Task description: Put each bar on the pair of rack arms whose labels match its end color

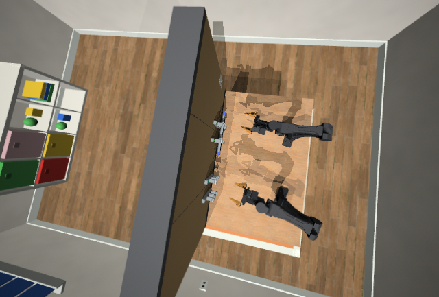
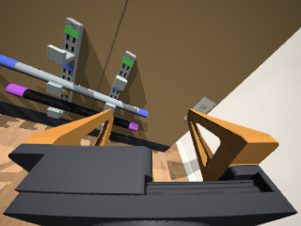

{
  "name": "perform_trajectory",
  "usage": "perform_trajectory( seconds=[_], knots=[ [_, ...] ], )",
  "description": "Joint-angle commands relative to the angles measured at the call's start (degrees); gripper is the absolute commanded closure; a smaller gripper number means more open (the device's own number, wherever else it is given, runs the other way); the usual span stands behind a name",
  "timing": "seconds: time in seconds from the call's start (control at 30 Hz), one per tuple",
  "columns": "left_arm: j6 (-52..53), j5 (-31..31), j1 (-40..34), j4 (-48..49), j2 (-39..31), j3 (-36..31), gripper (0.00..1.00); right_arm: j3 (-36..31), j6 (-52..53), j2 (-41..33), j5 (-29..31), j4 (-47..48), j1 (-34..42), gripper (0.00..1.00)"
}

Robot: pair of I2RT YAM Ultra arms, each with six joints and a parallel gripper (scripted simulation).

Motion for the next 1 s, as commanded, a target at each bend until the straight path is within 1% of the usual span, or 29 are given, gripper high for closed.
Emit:
perform_trajectory(
  seconds=[0.0,0.97],
  knots=[
    [3.2,-0.9,0.5,2.0,0.5,-0.6,0.0,-0.6,-3.2,0.7,0.8,3.1,1.0,0.0],
    [23.6,-4.6,0.6,11.3,3.2,-7.1,0.0,-5.8,-23.9,6.2,3.8,14.2,6.7,0.0]
  ],
)
